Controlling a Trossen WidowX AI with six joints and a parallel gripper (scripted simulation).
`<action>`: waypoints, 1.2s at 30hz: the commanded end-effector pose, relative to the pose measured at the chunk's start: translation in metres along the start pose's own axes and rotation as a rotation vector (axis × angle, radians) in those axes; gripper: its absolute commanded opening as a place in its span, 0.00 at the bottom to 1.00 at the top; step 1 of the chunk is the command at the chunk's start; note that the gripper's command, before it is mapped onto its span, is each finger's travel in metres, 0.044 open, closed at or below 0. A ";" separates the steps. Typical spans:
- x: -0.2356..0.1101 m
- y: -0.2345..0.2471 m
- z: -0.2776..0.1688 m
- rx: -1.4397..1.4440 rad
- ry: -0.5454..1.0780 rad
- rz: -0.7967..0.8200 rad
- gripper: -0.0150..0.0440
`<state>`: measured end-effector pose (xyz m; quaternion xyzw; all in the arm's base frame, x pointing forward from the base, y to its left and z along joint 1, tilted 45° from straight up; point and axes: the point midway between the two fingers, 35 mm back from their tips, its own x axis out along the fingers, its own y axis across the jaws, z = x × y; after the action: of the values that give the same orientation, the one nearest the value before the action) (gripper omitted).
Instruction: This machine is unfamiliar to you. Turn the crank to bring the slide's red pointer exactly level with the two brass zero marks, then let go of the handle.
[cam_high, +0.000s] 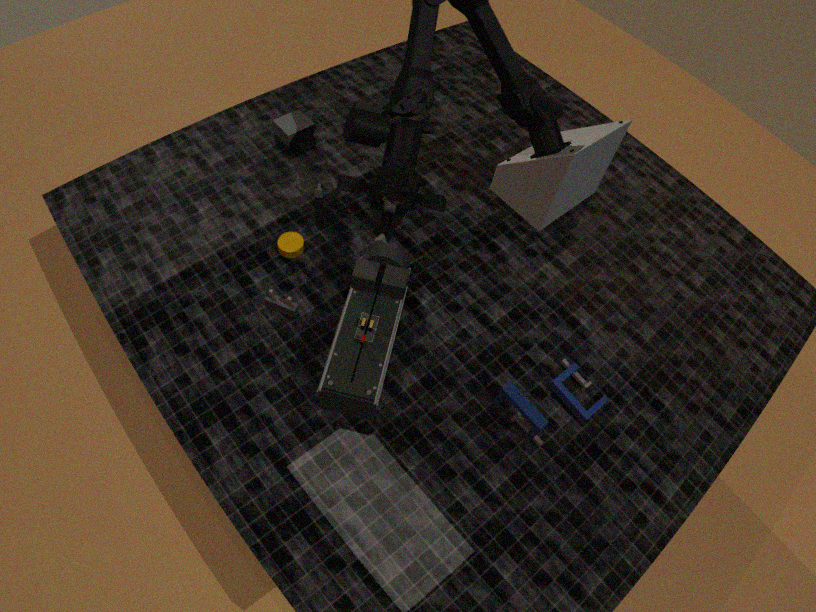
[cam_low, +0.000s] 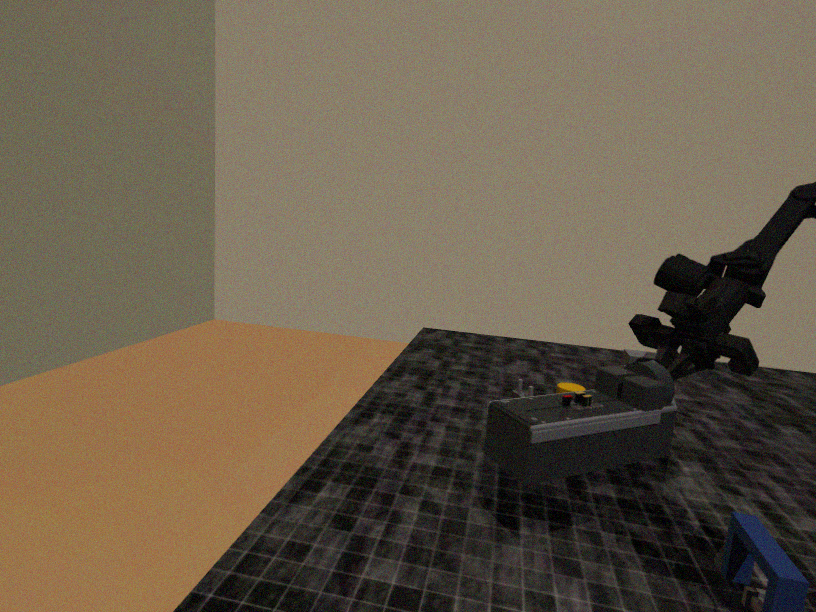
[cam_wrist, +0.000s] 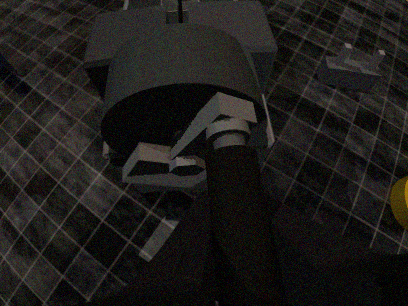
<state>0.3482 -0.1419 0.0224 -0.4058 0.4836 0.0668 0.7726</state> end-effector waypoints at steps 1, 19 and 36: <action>0.003 -0.008 -0.003 0.004 0.004 -0.013 0.25; 0.020 -0.016 -0.021 0.003 0.004 -0.014 0.25; 0.037 -0.003 -0.037 0.003 0.005 -0.013 0.25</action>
<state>0.3465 -0.1787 -0.0050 -0.4094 0.4780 0.0581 0.7749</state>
